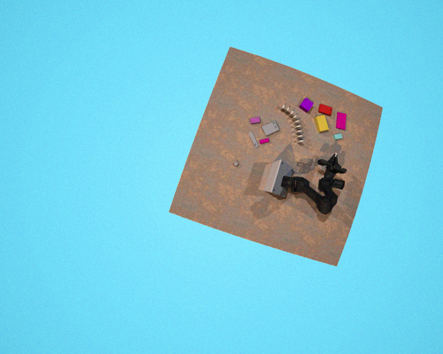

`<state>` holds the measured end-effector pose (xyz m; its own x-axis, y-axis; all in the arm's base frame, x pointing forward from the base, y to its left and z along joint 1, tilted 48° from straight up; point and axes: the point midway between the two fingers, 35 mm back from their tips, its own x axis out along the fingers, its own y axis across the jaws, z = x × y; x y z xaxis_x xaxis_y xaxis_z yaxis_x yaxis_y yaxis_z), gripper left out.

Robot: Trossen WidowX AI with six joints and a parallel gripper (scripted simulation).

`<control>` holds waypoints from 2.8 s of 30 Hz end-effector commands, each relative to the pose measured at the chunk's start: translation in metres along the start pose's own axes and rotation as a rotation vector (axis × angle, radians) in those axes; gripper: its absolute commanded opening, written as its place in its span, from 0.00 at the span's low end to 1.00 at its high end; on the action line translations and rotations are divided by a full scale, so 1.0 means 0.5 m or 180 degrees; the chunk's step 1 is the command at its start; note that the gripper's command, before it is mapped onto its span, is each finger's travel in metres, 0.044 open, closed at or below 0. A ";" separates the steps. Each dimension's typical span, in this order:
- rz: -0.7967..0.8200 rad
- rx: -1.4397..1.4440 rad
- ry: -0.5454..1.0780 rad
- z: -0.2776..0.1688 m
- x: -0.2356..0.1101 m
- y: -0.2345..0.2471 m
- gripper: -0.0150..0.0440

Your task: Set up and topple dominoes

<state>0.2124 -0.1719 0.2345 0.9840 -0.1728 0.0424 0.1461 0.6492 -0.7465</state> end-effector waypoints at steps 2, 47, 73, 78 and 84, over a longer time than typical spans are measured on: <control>0.0008 -0.0015 -0.0011 0.001 0.000 0.001 0.30; 0.0008 -0.0001 0.0004 -0.179 0.017 -0.006 0.30; 0.0010 0.0003 0.0009 -0.216 0.012 0.005 0.57; 0.0010 0.0003 0.0009 -0.216 0.012 0.005 0.79; 0.0008 0.0003 0.0009 -0.207 0.013 0.003 1.00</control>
<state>0.2079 -0.2515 0.1613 0.9837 -0.1757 0.0373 0.1444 0.6500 -0.7461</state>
